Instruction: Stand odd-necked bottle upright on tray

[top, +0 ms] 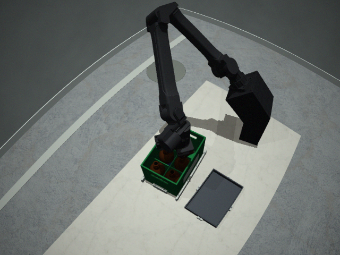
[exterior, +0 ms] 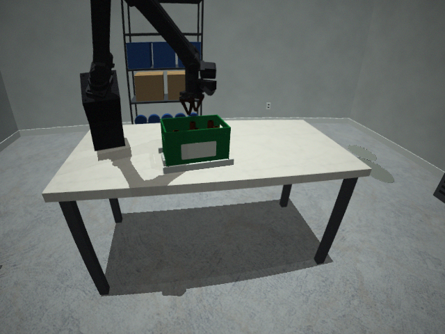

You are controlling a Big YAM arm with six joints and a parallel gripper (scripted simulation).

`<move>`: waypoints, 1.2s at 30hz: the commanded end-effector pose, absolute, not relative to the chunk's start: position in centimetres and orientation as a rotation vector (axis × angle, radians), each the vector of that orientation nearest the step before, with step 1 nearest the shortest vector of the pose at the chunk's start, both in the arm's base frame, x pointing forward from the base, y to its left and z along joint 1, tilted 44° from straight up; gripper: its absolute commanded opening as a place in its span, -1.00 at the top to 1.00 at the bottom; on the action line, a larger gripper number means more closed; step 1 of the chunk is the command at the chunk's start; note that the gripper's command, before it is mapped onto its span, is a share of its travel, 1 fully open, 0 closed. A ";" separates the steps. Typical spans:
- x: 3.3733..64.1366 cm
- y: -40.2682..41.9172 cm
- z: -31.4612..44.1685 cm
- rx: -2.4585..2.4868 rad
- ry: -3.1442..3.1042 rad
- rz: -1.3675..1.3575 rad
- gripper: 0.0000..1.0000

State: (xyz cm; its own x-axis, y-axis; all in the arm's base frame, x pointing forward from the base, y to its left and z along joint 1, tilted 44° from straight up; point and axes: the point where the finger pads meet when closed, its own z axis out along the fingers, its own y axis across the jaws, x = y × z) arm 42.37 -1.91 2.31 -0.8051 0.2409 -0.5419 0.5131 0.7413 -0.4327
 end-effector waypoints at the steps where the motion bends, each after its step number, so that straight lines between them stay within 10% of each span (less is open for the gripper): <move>1: 43.6 -0.3 4.3 0.594 2.442 -0.766 -0.21; 17: 43.1 0.6 5.1 0.592 2.447 -0.768 -0.21; 18: 43.1 0.6 5.0 0.594 2.444 -0.765 1.00; 36: 43.1 0.6 5.0 0.594 2.444 -0.765 1.00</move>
State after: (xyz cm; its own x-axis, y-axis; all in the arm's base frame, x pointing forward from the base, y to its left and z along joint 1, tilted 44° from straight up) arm 41.71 -0.86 3.51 -0.7994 0.2559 -0.5436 0.5267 0.7338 -0.4290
